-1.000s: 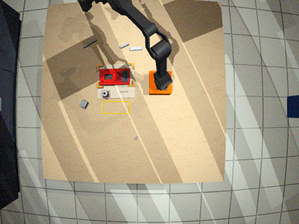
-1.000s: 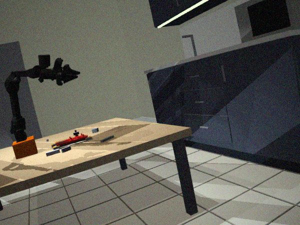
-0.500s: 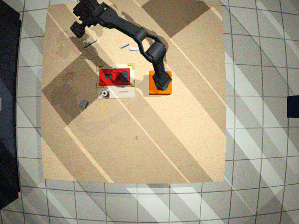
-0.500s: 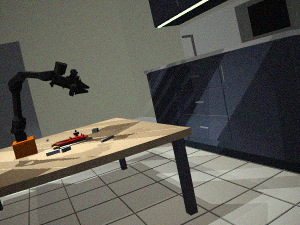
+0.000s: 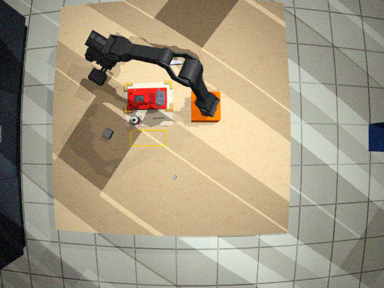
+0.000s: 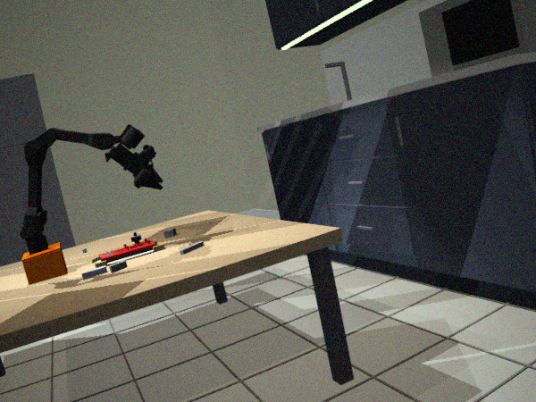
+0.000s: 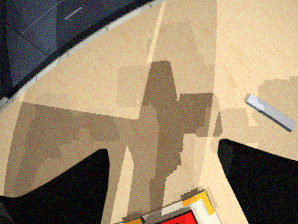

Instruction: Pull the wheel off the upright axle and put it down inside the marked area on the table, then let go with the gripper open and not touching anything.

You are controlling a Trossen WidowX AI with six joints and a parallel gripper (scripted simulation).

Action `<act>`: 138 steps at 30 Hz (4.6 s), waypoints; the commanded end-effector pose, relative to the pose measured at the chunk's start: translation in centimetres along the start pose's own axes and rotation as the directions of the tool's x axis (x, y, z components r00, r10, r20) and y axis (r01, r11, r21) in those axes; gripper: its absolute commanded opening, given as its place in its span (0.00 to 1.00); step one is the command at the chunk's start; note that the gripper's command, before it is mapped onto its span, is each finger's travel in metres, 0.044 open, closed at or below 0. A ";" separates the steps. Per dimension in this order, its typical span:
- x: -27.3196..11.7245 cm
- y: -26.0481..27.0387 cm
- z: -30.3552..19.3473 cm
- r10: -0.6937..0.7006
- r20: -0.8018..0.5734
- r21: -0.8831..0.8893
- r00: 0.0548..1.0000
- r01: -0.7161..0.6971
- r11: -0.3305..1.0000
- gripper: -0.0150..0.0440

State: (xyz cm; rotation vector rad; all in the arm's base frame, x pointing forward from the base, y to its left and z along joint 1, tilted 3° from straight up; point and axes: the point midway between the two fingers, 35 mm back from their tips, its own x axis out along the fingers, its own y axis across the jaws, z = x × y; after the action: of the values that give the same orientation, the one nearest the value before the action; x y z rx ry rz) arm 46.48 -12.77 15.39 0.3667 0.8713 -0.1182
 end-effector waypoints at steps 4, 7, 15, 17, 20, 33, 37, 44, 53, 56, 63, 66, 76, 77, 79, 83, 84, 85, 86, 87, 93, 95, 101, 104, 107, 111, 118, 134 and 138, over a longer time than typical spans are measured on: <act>2.5 3.9 -5.3 -0.036 -0.196 -0.063 0.980 0.024 0.998 0.76; 3.2 5.6 -7.8 -0.059 -0.278 -0.107 0.959 0.030 0.994 0.76; 3.9 9.5 -14.6 -0.163 -0.474 -0.261 0.865 0.040 0.965 0.76; 3.8 10.3 -16.4 -0.199 -0.514 -0.306 0.834 0.039 0.951 0.76; 3.5 11.4 -18.9 -0.259 -0.564 -0.378 0.784 0.034 0.925 0.76; 3.0 12.3 -20.6 -0.291 -0.585 -0.413 0.757 0.030 0.910 0.76; 4.0 12.0 -21.2 -0.291 -0.585 -0.413 0.758 0.030 0.910 0.76; 7.5 10.7 -24.0 -0.291 -0.585 -0.413 0.757 0.030 0.910 0.76; 8.4 10.4 -25.0 -0.291 -0.594 -0.414 0.750 0.025 0.910 0.63; 8.4 10.4 -25.0 -0.291 -0.594 -0.414 0.750 0.025 0.910 0.56; 8.4 10.4 -25.0 -0.291 -0.594 -0.414 0.750 0.025 0.910 0.45; 8.4 10.4 -25.0 -0.291 -0.594 -0.414 0.750 0.025 0.910 0.32; 8.1 10.5 -24.8 -0.291 -0.593 -0.414 0.751 0.026 0.910 0.25; 8.1 10.5 -24.7 -0.291 -0.593 -0.414 0.751 0.026 0.910 0.25; 8.1 10.6 -24.7 -0.291 -0.593 -0.414 0.751 0.026 0.910 0.25; 8.0 10.6 -24.6 -0.291 -0.592 -0.414 0.751 0.026 0.910 0.25; 8.0 10.6 -24.6 -0.291 -0.592 -0.414 0.752 0.026 0.910 0.25; 7.9 10.6 -24.6 -0.291 -0.592 -0.414 0.752 0.026 0.910 0.25; 7.9 10.6 -24.6 -0.291 -0.592 -0.414 0.752 0.026 0.910 0.25; 7.9 10.6 -24.5 -0.291 -0.592 -0.414 0.752 0.026 0.910 0.25; 7.7 10.7 -24.4 -0.291 -0.591 -0.414 0.752 0.027 0.910 0.25; 7.7 10.7 -24.4 -0.291 -0.591 -0.414 0.752 0.027 0.910 0.25; 7.5 10.8 -24.3 -0.291 -0.591 -0.414 0.753 0.027 0.910 0.25; 7.5 10.8 -24.2 -0.291 -0.591 -0.414 0.753 0.027 0.910 0.25; 7.4 10.8 -24.1 -0.291 -0.590 -0.414 0.753 0.027 0.910 0.25; 7.3 10.9 -24.1 -0.291 -0.590 -0.414 0.753 0.027 0.910 0.25; 7.1 11.0 -23.9 -0.291 -0.590 -0.413 0.754 0.028 0.910 0.25; 6.7 11.1 -23.6 -0.291 -0.588 -0.413 0.755 0.028 0.910 0.25; 6.6 11.1 -23.5 -0.291 -0.588 -0.413 0.755 0.028 0.910 0.25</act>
State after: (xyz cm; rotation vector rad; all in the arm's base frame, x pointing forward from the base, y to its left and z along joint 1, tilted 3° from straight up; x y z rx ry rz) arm 36.37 6.41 -0.93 -0.0621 1.5899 0.0284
